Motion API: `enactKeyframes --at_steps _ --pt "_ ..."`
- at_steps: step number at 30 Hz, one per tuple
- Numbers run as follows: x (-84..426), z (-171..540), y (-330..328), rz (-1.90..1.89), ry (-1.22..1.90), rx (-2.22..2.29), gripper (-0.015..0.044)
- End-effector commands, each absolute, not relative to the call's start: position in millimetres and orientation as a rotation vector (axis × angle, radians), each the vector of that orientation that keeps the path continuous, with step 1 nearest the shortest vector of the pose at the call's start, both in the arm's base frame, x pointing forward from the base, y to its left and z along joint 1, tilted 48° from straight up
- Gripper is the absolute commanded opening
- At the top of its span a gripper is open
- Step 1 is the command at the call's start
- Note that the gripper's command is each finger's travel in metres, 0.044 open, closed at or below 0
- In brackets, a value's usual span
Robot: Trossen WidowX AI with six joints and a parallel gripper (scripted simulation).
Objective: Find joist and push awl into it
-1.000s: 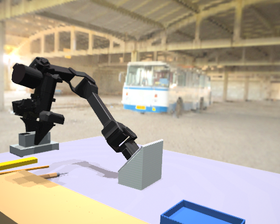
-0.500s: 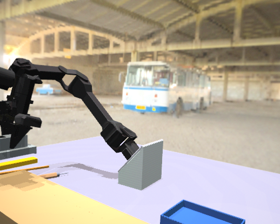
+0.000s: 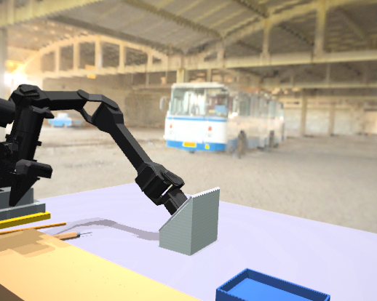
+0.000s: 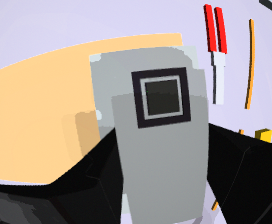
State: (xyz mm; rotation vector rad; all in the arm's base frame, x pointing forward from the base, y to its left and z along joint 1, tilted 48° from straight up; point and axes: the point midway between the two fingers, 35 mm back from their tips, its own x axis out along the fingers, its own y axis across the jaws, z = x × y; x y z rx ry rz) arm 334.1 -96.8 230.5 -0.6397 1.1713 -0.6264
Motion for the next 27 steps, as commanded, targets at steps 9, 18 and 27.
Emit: enactKeyframes --at_steps 9,18,27 --pt "335.1 218.4 -108.9 -0.619 1.17 -0.639 0.0" --pt "334.7 210.3 -118.3 -0.62 1.169 -0.64 0.0" --pt "333.7 202.3 -127.8 -0.621 1.168 -0.642 0.0"
